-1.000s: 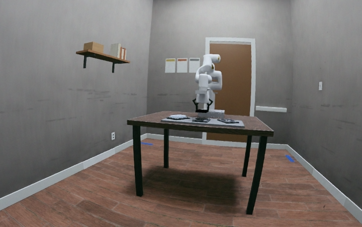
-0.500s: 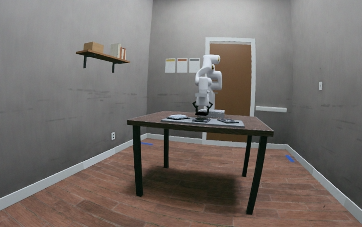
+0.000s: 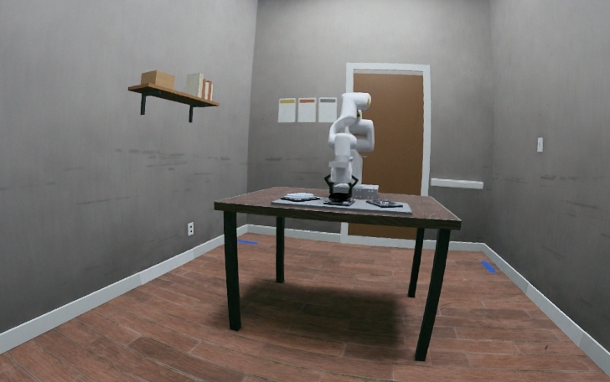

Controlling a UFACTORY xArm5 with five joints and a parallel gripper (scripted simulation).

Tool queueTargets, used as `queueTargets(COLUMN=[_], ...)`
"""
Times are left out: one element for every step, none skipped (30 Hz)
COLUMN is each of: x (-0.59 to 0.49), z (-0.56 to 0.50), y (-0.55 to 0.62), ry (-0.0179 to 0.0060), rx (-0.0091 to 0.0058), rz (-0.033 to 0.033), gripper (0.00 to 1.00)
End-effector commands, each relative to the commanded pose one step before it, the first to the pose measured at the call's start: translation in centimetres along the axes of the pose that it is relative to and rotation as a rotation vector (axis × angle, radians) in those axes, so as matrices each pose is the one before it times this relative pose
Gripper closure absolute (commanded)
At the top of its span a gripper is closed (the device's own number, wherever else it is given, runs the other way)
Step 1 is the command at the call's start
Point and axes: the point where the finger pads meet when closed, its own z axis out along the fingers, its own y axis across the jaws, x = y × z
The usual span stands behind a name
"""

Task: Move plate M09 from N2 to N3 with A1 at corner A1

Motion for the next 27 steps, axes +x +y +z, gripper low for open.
queueTargets(x=[0.203, 0.0, 0.0, 0.0, 0.0, 0.0, 0.0, 0.0, 0.0, 0.0, 0.0, 0.0, 0.0, 0.0, 0.0, 0.0, 0.0, 0.0, 0.0, 0.0, 0.0, 0.0, 0.0, 0.0, 0.0, 0.0, 0.0], z=[0.122, 0.0, 0.0, 0.0, 0.0, 0.0, 0.0, 0.0, 0.0, 0.0, 0.0, 0.0, 0.0, 0.0, 0.0, 0.0, 0.0, 0.0, 0.0, 0.0, 0.067, 0.067, 0.067, 0.067, 0.067, 0.067, 0.067], y=[-0.006, 0.0, 0.0, 0.0, 0.0, 0.0, 0.0, 0.0, 0.0, 0.0, 0.0, 0.0, 0.0, 0.0, 0.0, 0.0, 0.0, 0.0, 0.0, 0.0, 0.0, 0.0, 0.0, 0.0, 0.0, 0.0, 0.0], ry=[0.00508, 0.0, 0.0, 0.0, 0.0, 0.0, 0.0, 0.0, 0.0, 0.0, 0.0, 0.0, 0.0, 0.0, 0.0, 0.0, 0.0, 0.0, 0.0, 0.0, 0.0, 0.0, 0.0, 0.0, 0.0, 0.0, 0.0], rx=[-0.00114, 0.0, 0.0, 0.0, 0.0, 0.0, 0.0, 0.0, 0.0, 0.0, 0.0, 0.0, 0.0, 0.0, 0.0, 0.0, 0.0, 0.0, 0.0, 0.0, 0.0, 0.0, 0.0, 0.0, 0.0, 0.0, 0.0], rz=[-0.00001, 0.0, 0.0, 0.0, 0.0, 0.0, 0.0, 0.0, 0.0, 0.0, 0.0, 0.0, 0.0, 0.0, 0.0, 0.0, 0.0, 0.0, 0.0, 0.0, 0.0, 0.0, 0.0, 0.0, 0.0, 0.0, 0.0], gripper=[1.0, 1.0, 1.0, 1.0, 1.0, 1.0, 1.0, 1.0, 1.0, 1.0, 1.0, 1.0, 1.0, 1.0, 1.0, 1.0, 1.0, 1.0, 1.0, 1.0, 1.0, 1.0, 1.0, 1.0, 1.0, 1.0, 1.0])
